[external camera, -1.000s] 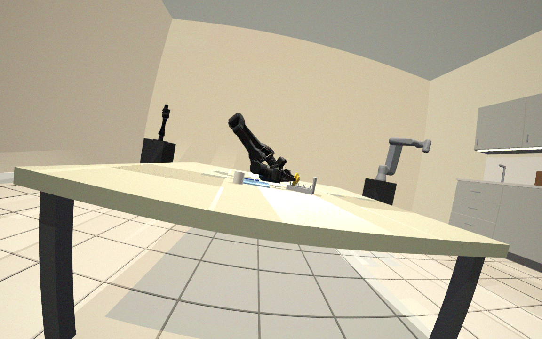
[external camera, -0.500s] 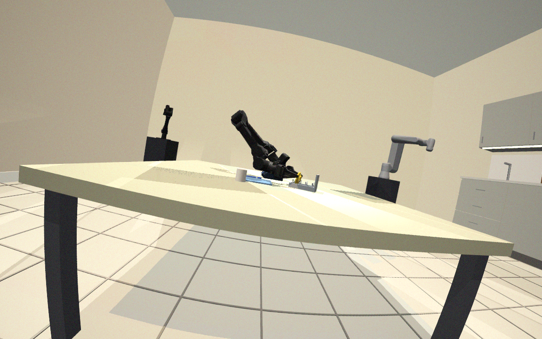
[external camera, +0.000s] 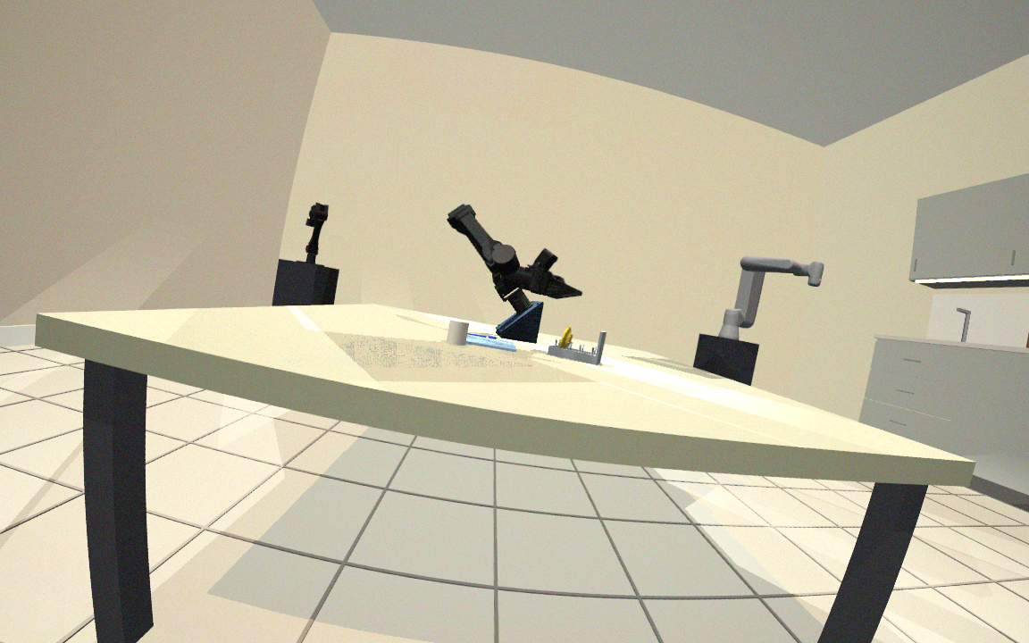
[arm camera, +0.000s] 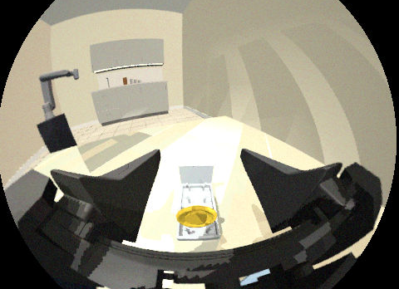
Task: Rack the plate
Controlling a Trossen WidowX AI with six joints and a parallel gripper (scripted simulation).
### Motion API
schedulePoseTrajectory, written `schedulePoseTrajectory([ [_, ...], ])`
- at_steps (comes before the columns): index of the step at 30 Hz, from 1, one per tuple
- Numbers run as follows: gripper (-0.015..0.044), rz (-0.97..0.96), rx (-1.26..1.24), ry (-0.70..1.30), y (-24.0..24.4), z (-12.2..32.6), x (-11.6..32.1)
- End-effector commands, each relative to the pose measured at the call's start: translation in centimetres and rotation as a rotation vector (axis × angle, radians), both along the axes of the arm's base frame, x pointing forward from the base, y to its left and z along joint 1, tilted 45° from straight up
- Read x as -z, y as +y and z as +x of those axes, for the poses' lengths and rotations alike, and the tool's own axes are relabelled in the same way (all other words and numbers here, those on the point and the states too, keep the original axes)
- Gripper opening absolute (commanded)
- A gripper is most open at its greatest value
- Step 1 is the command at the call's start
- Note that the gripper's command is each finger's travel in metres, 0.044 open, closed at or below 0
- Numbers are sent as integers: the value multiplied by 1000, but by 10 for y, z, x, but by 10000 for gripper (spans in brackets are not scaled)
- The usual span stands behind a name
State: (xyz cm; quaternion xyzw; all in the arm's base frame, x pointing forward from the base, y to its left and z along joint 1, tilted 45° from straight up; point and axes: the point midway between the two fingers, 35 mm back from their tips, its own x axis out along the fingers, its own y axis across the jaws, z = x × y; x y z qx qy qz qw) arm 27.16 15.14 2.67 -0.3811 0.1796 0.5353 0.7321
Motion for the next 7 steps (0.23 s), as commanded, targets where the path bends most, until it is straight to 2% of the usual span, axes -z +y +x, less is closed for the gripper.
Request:
schedulePoseTrajectory([
  [1, 400, -16, 41, 50, 4, 0, -2],
  [7, 400, -80, 157, 202, 8, -7, 3],
])
